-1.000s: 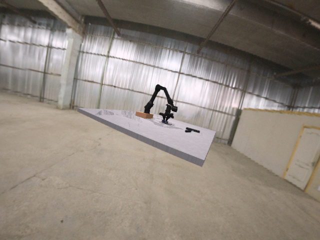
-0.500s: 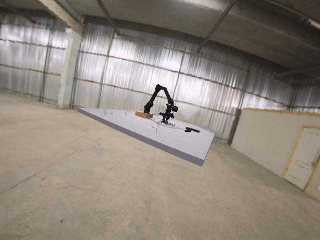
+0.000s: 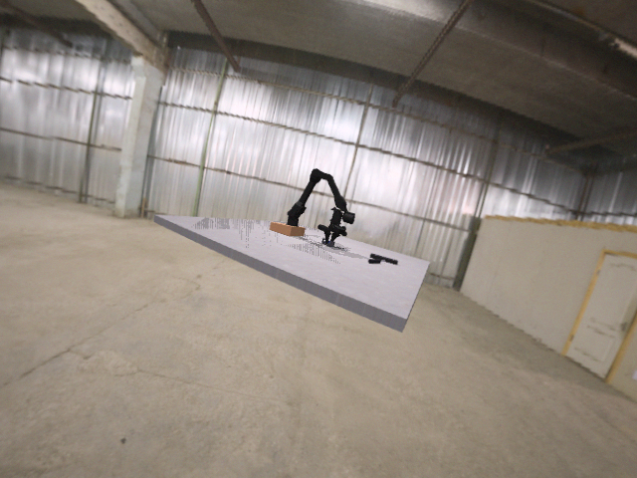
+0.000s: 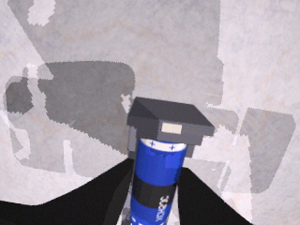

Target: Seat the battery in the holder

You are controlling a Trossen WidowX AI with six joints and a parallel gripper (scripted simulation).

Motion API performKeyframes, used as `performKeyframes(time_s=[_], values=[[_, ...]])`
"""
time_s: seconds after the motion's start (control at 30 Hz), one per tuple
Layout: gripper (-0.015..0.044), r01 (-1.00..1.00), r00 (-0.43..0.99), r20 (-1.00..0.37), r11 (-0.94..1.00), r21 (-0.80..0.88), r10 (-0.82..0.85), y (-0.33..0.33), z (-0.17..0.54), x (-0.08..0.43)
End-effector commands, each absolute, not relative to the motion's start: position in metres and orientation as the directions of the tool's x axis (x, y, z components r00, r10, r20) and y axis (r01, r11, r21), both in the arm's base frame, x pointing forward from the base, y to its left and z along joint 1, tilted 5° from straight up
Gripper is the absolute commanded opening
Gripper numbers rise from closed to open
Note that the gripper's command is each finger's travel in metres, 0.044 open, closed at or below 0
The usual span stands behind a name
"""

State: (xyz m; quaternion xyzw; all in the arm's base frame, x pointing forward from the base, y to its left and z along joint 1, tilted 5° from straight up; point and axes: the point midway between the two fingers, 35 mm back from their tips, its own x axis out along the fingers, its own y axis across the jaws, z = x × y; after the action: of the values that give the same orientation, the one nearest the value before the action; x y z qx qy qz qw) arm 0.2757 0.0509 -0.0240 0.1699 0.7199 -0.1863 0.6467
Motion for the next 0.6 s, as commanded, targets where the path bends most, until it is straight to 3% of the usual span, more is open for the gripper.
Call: performKeyframes(time_s=[0.0,0.5,0.57], values=[[0.0179,0.482,-0.108,-0.994,0.875,-0.049,0.003,0.051,-0.025,0.276],[0.0179,0.486,-0.106,-0.994,0.873,-0.049,0.004,0.05,-0.009,0.276],[0.0232,0.487,-0.112,-0.994,0.872,-0.052,0.003,0.05,-0.005,0.277]])
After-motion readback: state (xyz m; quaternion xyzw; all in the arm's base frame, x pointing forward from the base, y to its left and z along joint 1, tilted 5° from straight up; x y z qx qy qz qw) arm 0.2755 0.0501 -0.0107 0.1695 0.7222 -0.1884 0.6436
